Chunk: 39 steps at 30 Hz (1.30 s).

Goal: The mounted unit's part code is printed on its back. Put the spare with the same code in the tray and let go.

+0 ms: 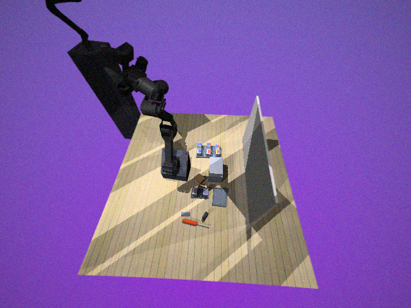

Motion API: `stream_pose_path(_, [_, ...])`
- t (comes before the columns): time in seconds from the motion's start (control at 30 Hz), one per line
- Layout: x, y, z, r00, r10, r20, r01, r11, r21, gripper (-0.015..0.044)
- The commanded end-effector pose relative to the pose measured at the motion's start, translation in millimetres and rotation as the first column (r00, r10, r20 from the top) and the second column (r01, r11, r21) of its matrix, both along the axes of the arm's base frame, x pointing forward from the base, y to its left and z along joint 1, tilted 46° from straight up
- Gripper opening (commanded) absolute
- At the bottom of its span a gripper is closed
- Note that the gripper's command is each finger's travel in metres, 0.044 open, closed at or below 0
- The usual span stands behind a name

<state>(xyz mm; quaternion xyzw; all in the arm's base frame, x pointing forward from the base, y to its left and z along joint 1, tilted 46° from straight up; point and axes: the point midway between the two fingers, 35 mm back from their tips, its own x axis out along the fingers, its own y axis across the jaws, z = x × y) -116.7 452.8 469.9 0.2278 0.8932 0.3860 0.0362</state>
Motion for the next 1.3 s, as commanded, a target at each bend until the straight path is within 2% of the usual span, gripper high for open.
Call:
stream_pose_path(0.0, [0,0,0,1.000,0.000,0.000,0.000,1.000,0.000,0.0426])
stream_pose_path(0.2, [1,-1,2,1.000,-0.003,0.002,0.003,1.000,0.009,0.0440])
stream_pose_path(0.33, [17,-30,38,0.998,-0.059,0.027,0.052,0.978,0.203,0.0440])
stream_pose_path(0.5, [-2,-80,90,0.998,-0.065,0.002,0.058,0.916,0.398,0.0440])
stream_pose_path(0.63, [-20,-109,107,0.999,-0.037,-0.019,0.041,0.859,0.510,0.0440])
stream_pose_path(0.97, [-56,-242,178,0.980,0.177,-0.089,-0.056,0.680,0.731,0.0440])
stream_pose_path(1.27, [-44,-387,221,0.899,0.416,-0.135,-0.077,0.455,0.887,0.0440])
